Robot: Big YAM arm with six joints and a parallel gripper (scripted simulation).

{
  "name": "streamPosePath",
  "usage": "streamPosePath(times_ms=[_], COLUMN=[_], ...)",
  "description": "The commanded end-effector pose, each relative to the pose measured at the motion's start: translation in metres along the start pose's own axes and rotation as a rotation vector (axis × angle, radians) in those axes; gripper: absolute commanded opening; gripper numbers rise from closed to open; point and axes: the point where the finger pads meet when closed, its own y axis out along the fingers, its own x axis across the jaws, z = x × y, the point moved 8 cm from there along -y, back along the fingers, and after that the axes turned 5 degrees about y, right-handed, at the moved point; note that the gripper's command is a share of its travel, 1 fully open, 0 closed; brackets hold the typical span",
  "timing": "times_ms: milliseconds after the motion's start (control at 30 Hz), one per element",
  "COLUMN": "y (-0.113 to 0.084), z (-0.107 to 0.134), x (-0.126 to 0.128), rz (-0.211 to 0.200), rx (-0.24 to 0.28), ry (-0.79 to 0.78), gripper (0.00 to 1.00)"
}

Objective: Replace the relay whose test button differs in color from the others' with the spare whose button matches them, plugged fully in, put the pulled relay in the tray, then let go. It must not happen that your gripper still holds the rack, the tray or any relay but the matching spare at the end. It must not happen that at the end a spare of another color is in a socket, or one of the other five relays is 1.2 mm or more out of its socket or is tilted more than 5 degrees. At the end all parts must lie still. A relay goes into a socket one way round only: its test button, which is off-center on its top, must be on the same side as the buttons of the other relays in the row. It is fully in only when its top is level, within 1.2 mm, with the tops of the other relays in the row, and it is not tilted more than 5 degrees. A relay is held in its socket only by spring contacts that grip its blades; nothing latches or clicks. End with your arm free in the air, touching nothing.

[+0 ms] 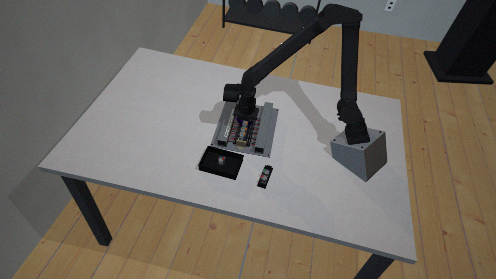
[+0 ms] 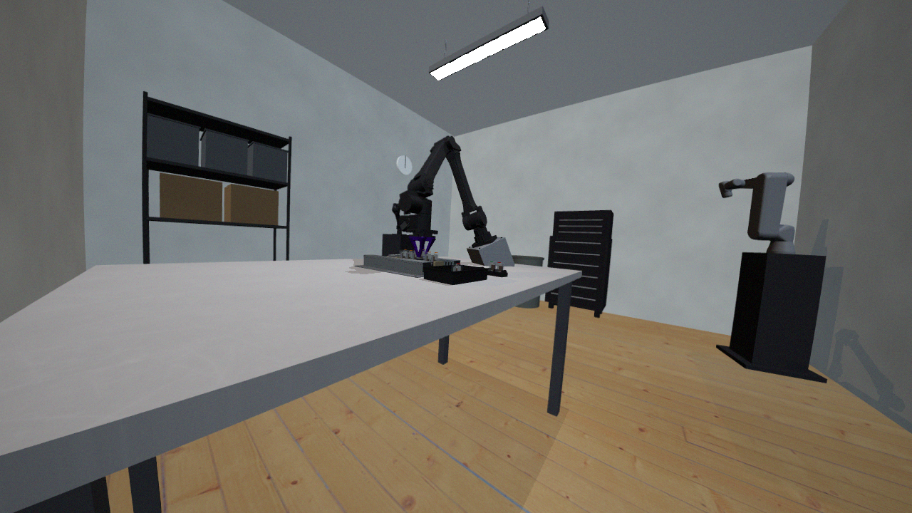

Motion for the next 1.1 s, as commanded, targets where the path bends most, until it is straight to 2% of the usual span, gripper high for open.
streamPosePath(times_ms=[0,1067], y=[0.0021,0.0055], z=[-0.0043,-0.0043], x=[0.0043,0.0056], rz=[-0.008,-0.009], rx=[-0.002,-0.002], ry=[0.0,0.001], gripper=[0.0,0.0])
